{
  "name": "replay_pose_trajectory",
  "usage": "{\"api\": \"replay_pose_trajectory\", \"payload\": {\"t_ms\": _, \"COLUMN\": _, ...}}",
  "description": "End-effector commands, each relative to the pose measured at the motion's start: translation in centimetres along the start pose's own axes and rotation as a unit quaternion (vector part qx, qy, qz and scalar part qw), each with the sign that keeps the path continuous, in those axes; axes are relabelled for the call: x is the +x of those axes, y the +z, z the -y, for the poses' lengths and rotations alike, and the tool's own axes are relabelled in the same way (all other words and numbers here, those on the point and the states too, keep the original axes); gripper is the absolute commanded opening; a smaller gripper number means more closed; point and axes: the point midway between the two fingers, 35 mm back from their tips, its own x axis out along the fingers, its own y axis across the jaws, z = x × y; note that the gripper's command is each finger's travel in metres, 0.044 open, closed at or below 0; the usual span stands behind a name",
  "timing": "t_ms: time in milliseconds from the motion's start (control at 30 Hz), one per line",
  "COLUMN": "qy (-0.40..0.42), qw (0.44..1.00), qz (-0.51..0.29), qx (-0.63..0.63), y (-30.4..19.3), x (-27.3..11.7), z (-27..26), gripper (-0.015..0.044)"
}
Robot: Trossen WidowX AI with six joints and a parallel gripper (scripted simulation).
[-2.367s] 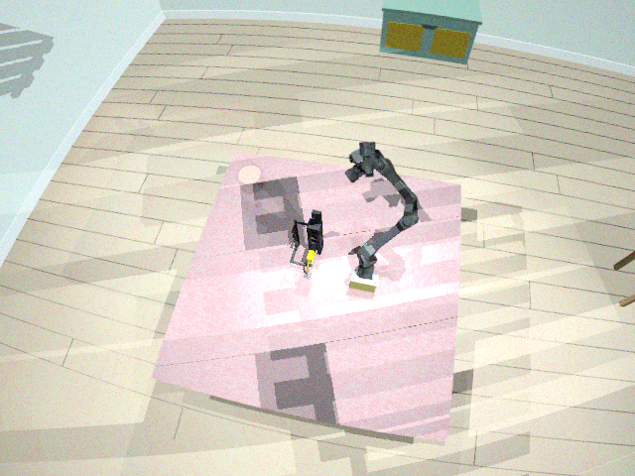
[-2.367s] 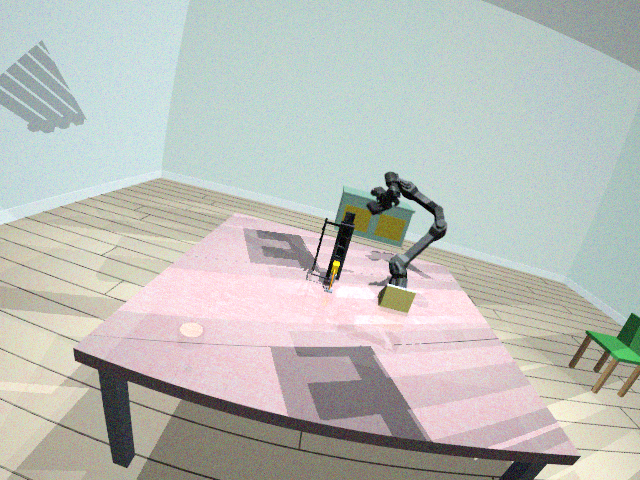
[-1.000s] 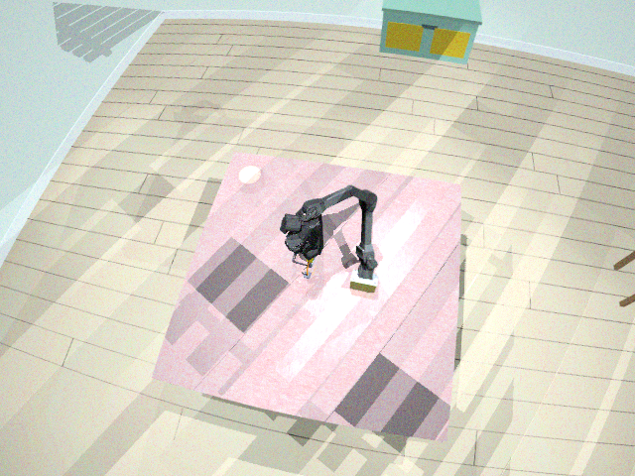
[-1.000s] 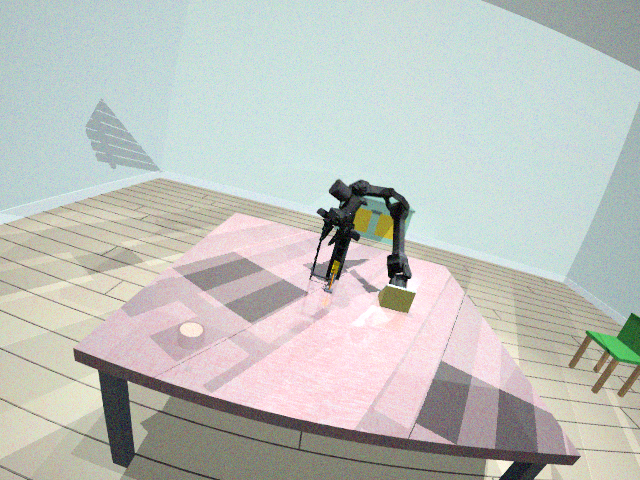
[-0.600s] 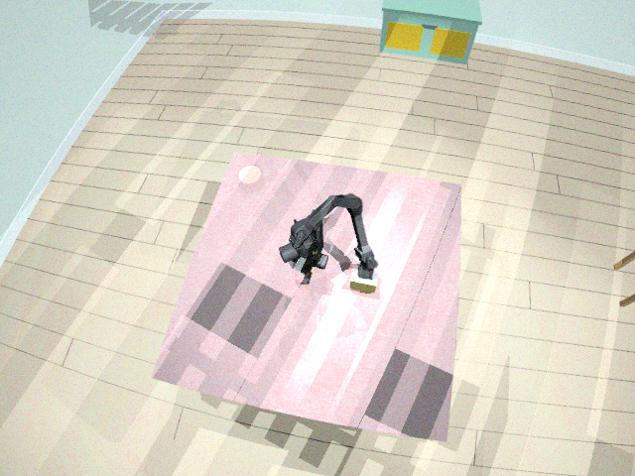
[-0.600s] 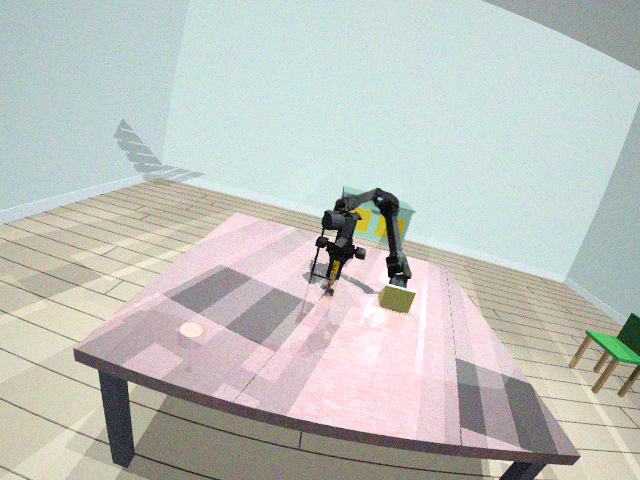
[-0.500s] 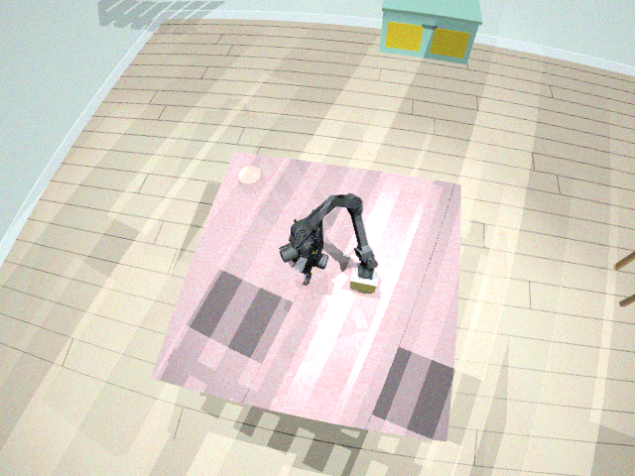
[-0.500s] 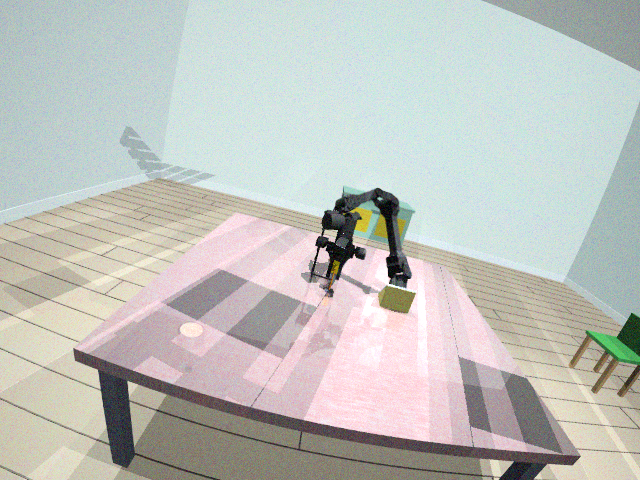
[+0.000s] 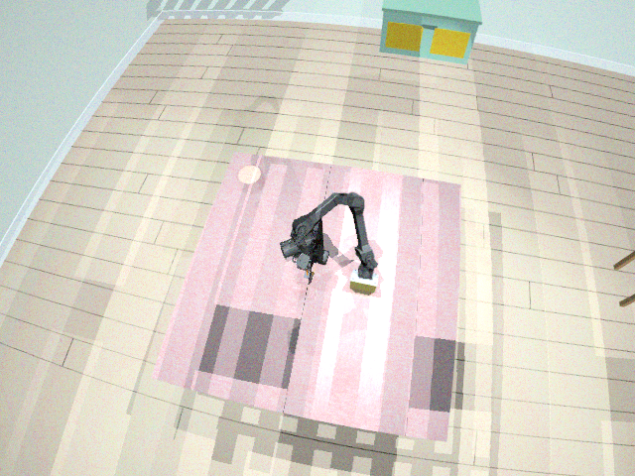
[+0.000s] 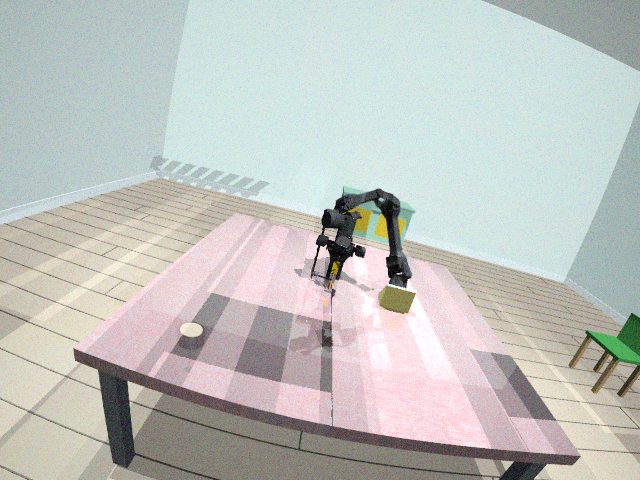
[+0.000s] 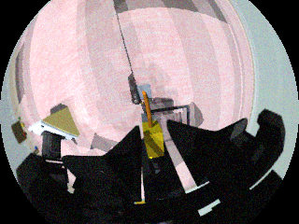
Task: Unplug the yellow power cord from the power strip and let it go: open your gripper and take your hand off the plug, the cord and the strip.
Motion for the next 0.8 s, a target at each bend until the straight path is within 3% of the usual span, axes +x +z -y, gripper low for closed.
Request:
{"api": "replay_pose_trajectory", "payload": {"t_ms": 0, "qy": -0.001, "qw": 1.000, "qz": -0.002, "qx": -0.002, "y": -0.8, "x": 0.0, "z": -0.1, "gripper": 0.0160}}
{"api": "replay_pose_trajectory", "payload": {"t_ms": 767, "qy": -0.001, "qw": 1.000, "qz": -0.003, "qx": -0.002, "y": -2.2, "x": 1.2, "z": -0.1, "gripper": 0.0160}}
